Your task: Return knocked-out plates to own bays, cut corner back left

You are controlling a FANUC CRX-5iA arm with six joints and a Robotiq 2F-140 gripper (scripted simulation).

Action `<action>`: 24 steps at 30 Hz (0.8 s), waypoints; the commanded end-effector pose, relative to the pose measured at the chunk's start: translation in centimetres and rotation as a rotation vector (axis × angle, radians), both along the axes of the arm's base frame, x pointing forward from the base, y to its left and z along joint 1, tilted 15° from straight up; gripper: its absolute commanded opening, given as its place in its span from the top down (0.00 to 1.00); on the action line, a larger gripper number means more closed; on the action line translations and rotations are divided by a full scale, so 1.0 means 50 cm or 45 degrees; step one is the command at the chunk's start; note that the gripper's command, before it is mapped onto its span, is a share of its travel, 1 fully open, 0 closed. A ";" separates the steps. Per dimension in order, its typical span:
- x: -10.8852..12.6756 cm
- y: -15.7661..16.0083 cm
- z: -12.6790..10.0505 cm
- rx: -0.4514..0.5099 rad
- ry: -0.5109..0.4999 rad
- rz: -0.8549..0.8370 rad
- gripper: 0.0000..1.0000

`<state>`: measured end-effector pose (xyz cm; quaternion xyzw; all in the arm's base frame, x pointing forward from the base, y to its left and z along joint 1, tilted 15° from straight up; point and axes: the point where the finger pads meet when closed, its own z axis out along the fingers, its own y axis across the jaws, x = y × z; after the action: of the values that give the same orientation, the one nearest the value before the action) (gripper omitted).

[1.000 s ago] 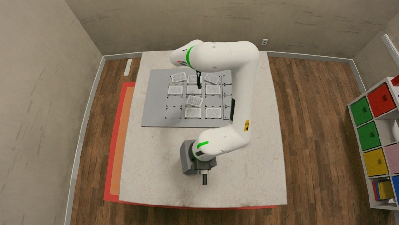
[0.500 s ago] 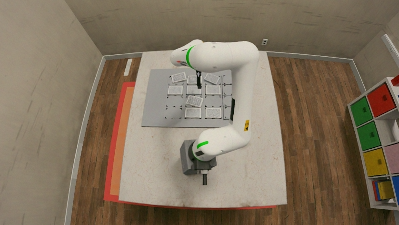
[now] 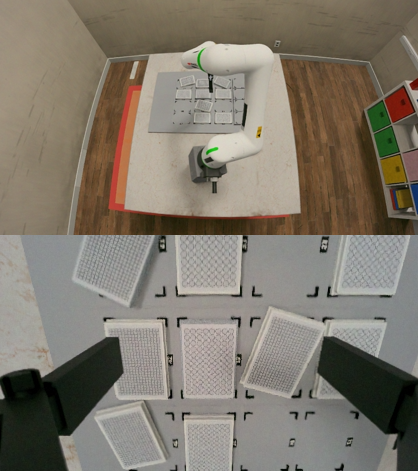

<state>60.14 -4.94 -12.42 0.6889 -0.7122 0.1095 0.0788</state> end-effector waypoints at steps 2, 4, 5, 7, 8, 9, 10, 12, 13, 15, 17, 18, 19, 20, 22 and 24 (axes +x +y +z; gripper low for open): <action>0.001 -0.026 0.009 0.000 -0.002 0.001 0.00; 0.000 -0.042 0.013 0.000 -0.002 0.001 0.00; 0.000 -0.049 0.015 0.000 -0.002 0.001 0.00; -0.001 -0.065 0.020 0.000 -0.002 0.001 0.00; -0.001 -0.073 0.022 0.000 -0.002 0.001 0.00; -0.001 -0.073 0.022 0.000 -0.002 0.001 0.00; -0.001 -0.073 0.022 0.000 -0.002 0.001 0.00; -0.002 -0.088 0.026 0.000 -0.002 0.001 0.00; -0.002 -0.096 0.028 0.000 -0.002 0.001 0.00; -0.003 -0.111 0.032 0.000 -0.002 0.001 0.00; -0.003 -0.127 0.036 0.000 -0.002 0.001 0.00; -0.004 -0.134 0.039 0.000 -0.002 0.001 0.00; -0.004 -0.142 0.041 0.000 -0.002 0.001 0.00; -0.004 -0.150 0.043 0.000 -0.002 0.001 0.00; -0.005 -0.165 0.047 0.000 -0.002 0.001 0.00; -0.005 -0.181 0.051 0.000 -0.002 0.001 0.00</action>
<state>59.82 -13.40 -10.11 0.6890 -0.7121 0.1097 0.0786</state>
